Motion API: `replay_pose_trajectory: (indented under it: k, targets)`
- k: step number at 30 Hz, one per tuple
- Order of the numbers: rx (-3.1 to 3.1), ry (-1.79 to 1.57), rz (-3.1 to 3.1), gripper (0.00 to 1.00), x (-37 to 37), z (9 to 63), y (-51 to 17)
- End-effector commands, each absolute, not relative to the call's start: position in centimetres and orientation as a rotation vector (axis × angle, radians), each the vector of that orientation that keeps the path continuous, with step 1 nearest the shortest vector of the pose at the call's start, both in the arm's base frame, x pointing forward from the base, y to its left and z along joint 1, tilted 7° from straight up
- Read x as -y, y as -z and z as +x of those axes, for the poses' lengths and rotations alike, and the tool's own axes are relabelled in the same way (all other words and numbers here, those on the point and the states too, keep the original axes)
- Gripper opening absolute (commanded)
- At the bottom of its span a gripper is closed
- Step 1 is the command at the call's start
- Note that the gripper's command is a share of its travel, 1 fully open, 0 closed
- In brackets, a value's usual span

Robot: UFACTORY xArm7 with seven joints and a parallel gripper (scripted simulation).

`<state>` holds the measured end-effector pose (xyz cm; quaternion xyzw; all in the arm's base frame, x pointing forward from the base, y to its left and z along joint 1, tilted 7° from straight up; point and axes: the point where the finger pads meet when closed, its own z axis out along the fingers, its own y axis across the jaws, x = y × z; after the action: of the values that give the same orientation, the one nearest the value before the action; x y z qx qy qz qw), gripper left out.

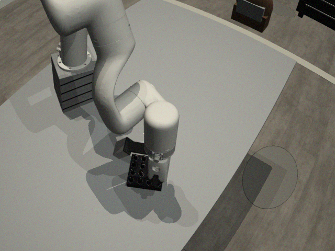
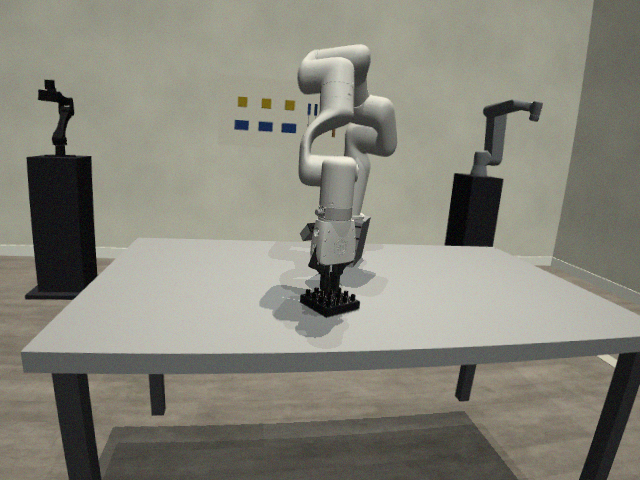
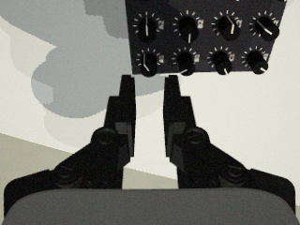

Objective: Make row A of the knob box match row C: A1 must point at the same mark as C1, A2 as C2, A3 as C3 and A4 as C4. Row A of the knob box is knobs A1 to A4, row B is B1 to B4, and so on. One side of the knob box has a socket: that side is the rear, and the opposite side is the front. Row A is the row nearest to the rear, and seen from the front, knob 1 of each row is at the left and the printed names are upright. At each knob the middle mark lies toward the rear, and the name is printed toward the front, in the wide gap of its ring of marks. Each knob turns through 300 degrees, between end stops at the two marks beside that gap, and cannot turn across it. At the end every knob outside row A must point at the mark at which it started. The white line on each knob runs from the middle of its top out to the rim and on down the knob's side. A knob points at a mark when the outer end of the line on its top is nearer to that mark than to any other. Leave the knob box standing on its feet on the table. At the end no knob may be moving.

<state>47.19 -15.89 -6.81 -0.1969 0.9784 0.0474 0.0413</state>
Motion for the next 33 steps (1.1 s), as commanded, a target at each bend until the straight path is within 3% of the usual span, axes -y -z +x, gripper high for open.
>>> replay_pose_trajectory:
  k: [1, 33]
  targets:
    - [-2.993, -0.141, -0.602, 0.19, 15.9, 47.4, 7.2]
    - [-2.993, -0.141, -0.602, 0.19, 15.8, 47.4, 8.8]
